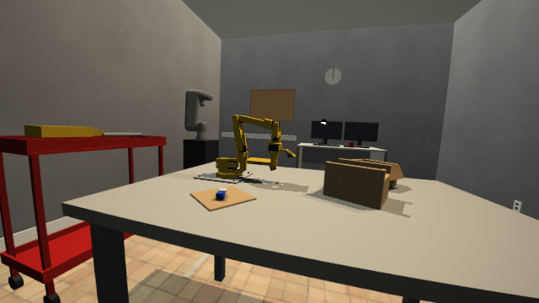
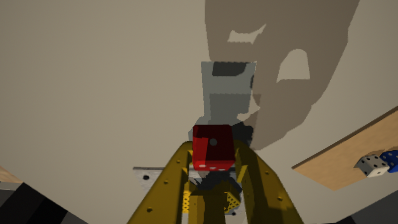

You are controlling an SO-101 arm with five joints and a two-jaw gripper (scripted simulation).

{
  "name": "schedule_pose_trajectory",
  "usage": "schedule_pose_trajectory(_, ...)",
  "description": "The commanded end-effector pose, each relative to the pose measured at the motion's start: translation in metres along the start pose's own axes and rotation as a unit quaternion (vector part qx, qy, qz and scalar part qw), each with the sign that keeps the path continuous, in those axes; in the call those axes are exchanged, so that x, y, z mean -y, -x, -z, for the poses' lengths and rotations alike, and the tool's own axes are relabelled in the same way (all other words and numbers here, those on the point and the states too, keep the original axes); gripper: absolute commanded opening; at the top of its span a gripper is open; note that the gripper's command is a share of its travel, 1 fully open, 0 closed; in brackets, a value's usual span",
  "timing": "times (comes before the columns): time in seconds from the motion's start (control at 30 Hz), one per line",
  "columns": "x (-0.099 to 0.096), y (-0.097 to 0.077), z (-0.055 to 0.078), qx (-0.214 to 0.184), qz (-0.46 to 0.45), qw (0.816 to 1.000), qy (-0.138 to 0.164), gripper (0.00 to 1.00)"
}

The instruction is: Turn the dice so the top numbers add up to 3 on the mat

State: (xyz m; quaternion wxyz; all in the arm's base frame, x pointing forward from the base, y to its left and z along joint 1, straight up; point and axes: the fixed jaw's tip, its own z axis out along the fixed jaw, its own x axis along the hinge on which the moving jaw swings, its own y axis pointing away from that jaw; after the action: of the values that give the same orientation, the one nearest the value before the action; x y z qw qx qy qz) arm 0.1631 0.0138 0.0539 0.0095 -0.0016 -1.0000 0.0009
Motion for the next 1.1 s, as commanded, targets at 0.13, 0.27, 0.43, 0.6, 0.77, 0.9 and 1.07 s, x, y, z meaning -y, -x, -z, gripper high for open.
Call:
schedule_pose_trajectory(0.13,-0.002,-0.001,0.000,0.004,0.001,1.000,0.001,0.00)
schedule_pose_trajectory(0.27,-0.002,-0.001,0.000,0.004,0.001,1.000,0.001,0.00)
schedule_pose_trajectory(0.43,-0.002,-0.001,0.000,0.006,0.001,1.000,0.001,0.00)
schedule_pose_trajectory(0.6,0.000,0.003,-0.001,0.028,-0.003,1.000,0.002,0.00)
schedule_pose_trajectory(0.77,0.004,0.011,-0.002,0.080,-0.011,0.997,0.003,0.00)
schedule_pose_trajectory(0.9,0.006,0.015,-0.002,0.104,-0.014,0.994,0.003,0.00)
schedule_pose_trajectory(1.07,0.010,0.023,-0.001,0.162,-0.023,0.986,0.001,0.00)
